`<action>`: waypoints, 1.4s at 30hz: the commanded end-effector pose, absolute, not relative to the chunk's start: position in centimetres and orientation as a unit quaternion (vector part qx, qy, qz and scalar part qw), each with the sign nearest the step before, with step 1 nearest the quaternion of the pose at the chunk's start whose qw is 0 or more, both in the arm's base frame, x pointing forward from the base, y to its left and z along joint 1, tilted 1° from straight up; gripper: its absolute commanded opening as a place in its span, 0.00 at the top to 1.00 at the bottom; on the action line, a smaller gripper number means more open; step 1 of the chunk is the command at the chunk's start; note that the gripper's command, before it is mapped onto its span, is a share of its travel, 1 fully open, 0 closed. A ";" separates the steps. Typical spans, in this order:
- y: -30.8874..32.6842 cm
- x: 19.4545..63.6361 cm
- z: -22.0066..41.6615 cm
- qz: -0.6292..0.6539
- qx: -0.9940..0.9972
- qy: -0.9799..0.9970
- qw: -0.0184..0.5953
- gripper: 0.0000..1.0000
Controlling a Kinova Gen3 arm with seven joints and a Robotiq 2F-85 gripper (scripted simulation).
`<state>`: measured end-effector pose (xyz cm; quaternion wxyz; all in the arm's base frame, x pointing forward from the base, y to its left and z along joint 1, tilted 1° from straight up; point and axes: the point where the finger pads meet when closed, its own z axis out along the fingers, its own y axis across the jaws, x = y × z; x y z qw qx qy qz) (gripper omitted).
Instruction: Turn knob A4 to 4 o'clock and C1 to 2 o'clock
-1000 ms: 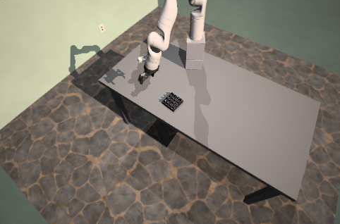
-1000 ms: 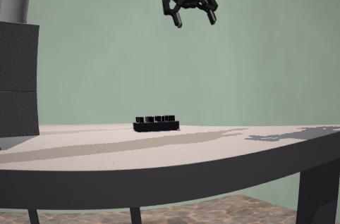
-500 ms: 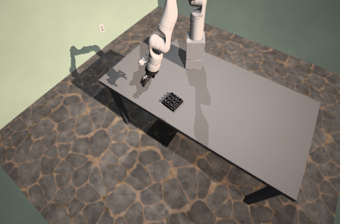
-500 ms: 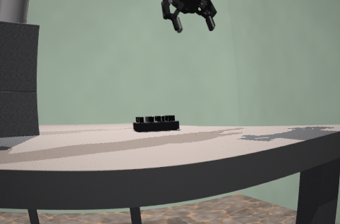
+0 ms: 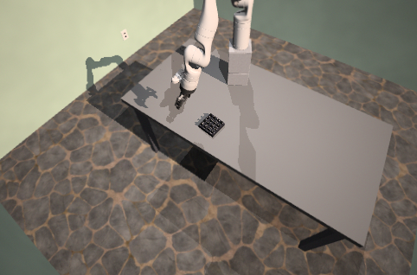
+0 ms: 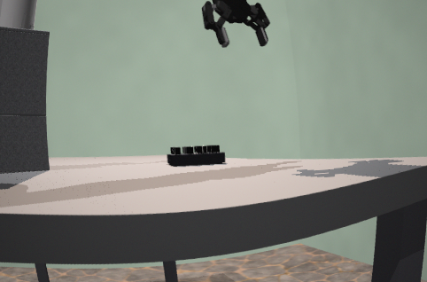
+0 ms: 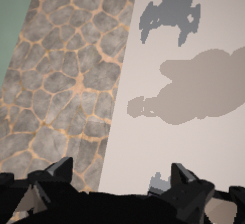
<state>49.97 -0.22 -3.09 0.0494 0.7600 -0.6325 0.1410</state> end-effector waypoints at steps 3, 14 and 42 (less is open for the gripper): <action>-0.3 49.9 -3.1 0.141 0.760 -0.633 0.050 0.00; 0.4 49.7 -4.5 0.136 0.793 -0.592 0.052 0.00; 1.4 49.1 -6.3 0.128 0.836 -0.531 0.053 0.00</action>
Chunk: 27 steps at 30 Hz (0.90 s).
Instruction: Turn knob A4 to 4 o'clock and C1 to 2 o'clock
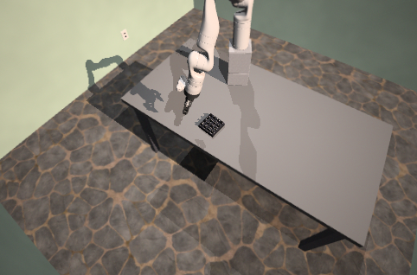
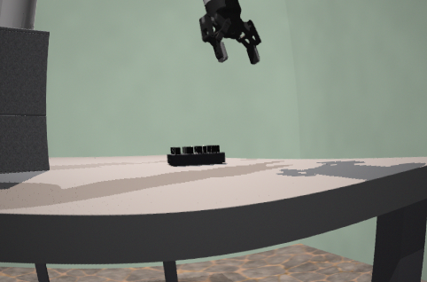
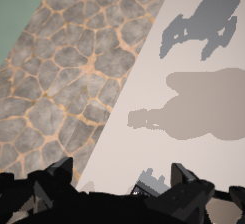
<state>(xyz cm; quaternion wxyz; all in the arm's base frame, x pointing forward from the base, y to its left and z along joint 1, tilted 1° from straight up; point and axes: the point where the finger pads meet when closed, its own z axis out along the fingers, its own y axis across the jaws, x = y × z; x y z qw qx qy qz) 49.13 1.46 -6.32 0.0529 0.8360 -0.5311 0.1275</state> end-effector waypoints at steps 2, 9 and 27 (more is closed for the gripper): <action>1.8 48.9 -6.9 0.124 0.849 -0.511 0.053 0.00; 2.1 48.7 -7.5 0.121 0.861 -0.492 0.053 0.00; 3.2 47.9 -9.2 0.110 0.893 -0.434 0.052 0.00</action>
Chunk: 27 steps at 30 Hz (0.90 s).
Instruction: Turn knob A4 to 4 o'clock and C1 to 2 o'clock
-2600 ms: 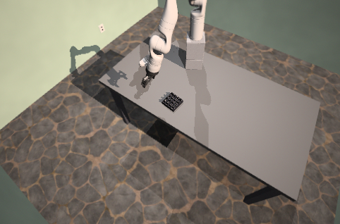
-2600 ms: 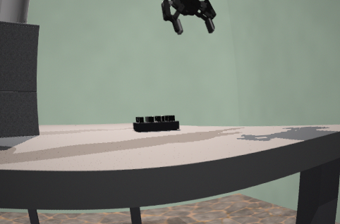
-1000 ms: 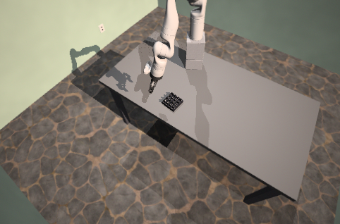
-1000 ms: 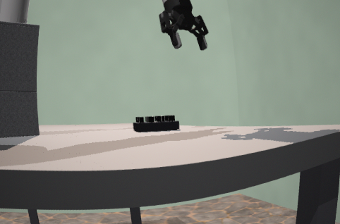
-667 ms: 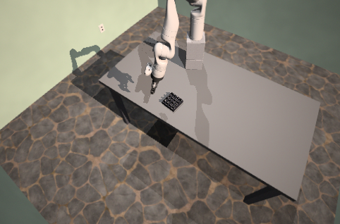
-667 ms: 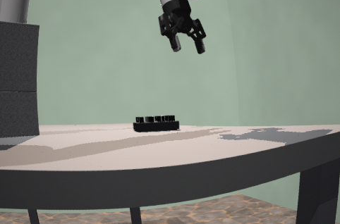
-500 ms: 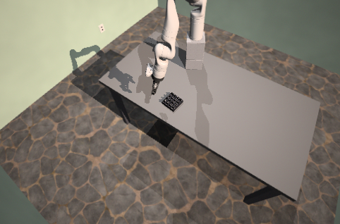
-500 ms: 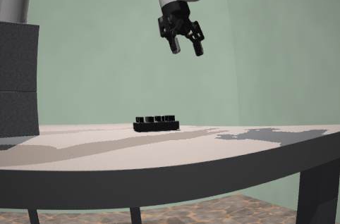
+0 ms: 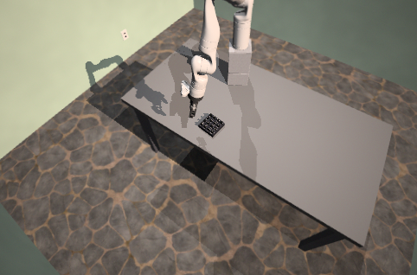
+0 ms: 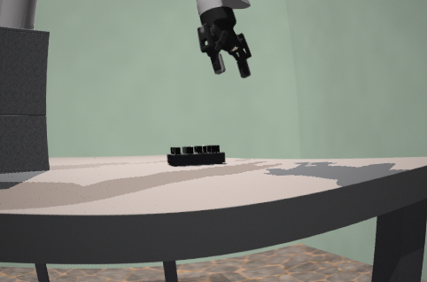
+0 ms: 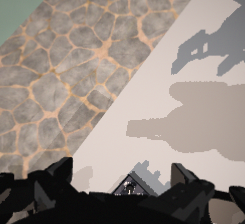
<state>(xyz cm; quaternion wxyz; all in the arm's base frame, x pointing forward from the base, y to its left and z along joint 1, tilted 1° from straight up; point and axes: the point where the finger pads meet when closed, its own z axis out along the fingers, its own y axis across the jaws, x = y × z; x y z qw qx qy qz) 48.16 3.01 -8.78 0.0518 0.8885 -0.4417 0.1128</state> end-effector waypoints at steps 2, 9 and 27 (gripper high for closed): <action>3.2 47.9 -9.2 0.110 0.893 -0.434 0.052 0.00; 3.5 47.6 -9.7 0.106 0.902 -0.415 0.052 0.00; 4.5 46.7 -11.2 0.094 0.926 -0.361 0.049 0.00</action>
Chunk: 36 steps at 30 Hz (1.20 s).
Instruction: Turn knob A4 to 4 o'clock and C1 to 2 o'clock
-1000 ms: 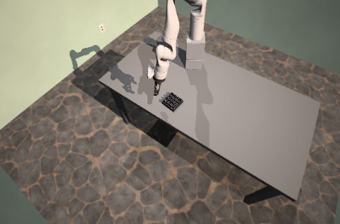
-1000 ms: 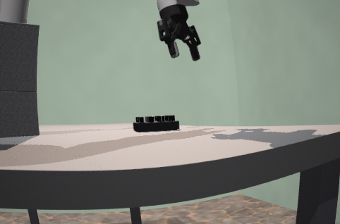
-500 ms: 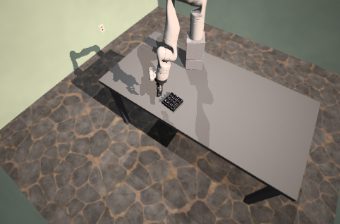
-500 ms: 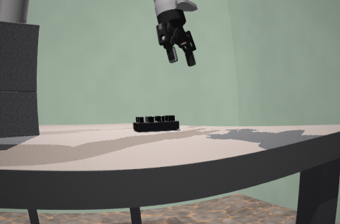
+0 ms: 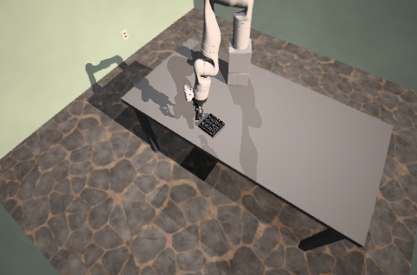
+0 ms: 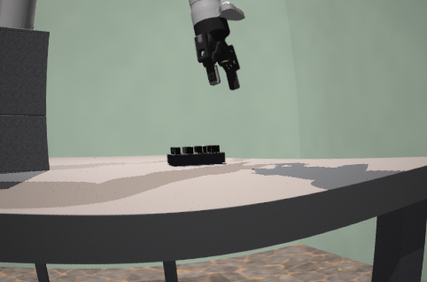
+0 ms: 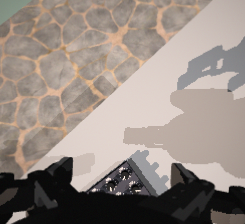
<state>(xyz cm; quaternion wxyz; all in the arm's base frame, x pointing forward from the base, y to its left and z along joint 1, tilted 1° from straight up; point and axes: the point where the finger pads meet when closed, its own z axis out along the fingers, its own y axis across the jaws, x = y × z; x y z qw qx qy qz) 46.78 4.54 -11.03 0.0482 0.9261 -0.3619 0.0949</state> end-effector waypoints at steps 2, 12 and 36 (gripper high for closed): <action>4.5 46.7 -11.2 0.094 0.926 -0.361 0.049 0.00; 5.1 46.0 -12.1 0.086 0.940 -0.328 0.047 0.00; 6.2 44.7 -13.6 0.070 0.961 -0.266 0.041 0.00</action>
